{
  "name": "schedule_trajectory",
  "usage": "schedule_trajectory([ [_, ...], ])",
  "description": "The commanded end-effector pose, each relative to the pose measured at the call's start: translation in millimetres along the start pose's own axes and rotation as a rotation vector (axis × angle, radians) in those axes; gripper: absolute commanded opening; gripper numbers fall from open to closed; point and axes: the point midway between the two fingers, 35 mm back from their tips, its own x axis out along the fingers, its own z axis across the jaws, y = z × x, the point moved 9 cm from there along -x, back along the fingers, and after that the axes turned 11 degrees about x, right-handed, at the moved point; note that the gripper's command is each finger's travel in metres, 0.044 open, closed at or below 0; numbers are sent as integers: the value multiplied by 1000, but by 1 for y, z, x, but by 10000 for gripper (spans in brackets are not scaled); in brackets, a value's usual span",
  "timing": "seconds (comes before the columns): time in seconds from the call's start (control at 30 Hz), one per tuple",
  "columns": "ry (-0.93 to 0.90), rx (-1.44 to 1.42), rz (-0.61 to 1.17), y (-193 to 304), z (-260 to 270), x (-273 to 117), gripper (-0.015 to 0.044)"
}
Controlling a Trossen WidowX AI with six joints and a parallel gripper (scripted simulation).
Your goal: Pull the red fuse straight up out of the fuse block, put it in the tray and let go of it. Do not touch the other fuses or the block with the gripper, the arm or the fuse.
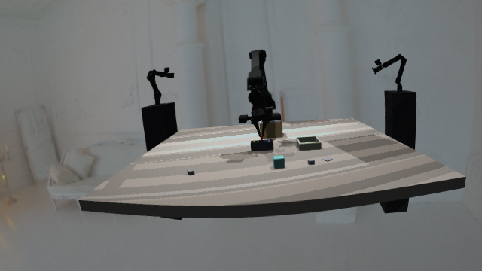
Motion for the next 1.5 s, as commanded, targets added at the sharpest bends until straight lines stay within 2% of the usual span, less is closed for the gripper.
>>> schedule_trajectory([
  [0.0,-2,1,-3,0,0,-3,0],
  [0.73,-3,0,-3,0,0,-14,0],
  [1.27,-3,0,-3,0,0,-35,0],
  [1.47,-6,0,-4,-3,24,-36,0],
])
